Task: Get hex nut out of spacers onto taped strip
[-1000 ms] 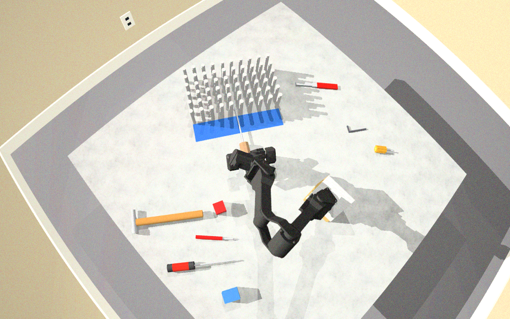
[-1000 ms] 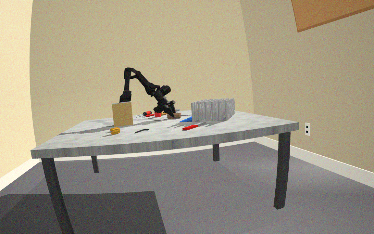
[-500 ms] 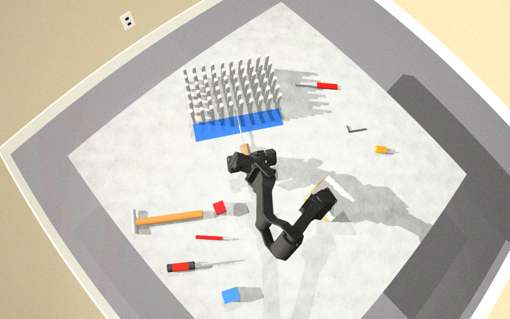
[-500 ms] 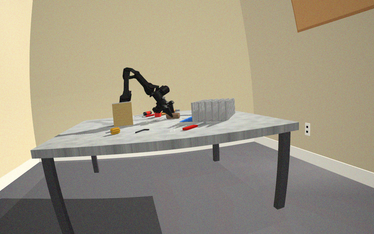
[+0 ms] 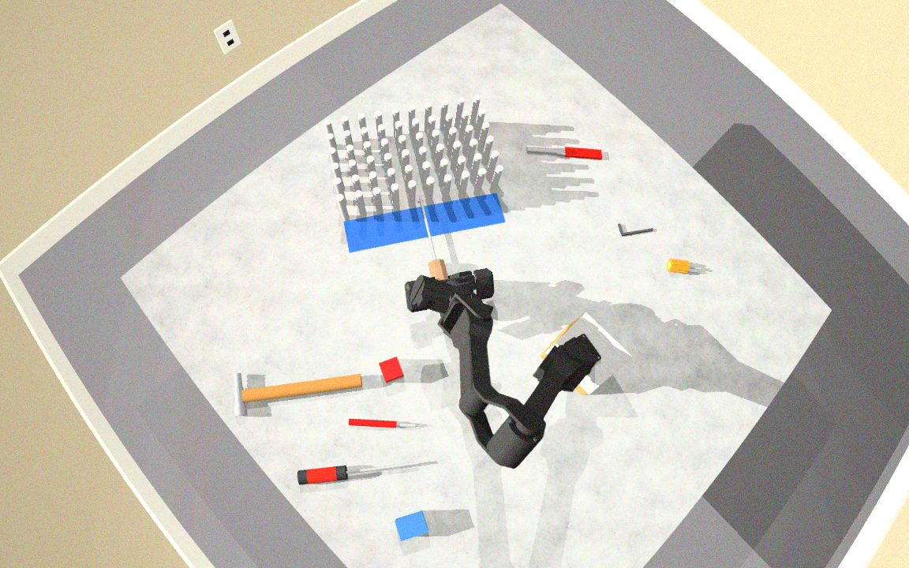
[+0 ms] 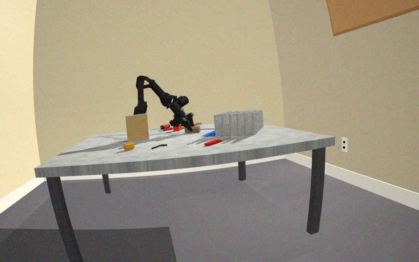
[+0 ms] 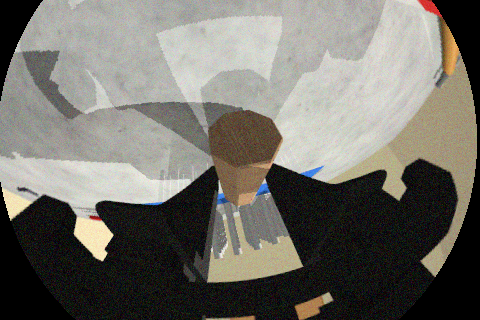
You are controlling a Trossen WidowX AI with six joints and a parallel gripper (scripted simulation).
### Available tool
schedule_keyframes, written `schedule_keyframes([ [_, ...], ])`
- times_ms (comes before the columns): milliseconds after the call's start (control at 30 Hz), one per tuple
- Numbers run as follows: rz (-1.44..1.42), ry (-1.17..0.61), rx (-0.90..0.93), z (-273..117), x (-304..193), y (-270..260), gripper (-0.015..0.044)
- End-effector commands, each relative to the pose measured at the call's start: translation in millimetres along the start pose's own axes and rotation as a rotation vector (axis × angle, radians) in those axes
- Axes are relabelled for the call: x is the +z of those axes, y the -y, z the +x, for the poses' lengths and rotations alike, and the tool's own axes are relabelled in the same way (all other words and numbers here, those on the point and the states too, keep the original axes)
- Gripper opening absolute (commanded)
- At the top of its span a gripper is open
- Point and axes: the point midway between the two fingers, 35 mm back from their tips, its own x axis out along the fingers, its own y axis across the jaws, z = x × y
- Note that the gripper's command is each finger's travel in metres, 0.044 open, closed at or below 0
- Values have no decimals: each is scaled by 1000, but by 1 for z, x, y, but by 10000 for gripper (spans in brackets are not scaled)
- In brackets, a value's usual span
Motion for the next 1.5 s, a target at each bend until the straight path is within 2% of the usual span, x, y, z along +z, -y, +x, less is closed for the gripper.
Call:
schedule_keyframes([
  [0, 4, 0, -3, -2, 3, 1, 0],
  [1467, 4, 2, -2, -15, 22, 1, 0],
])
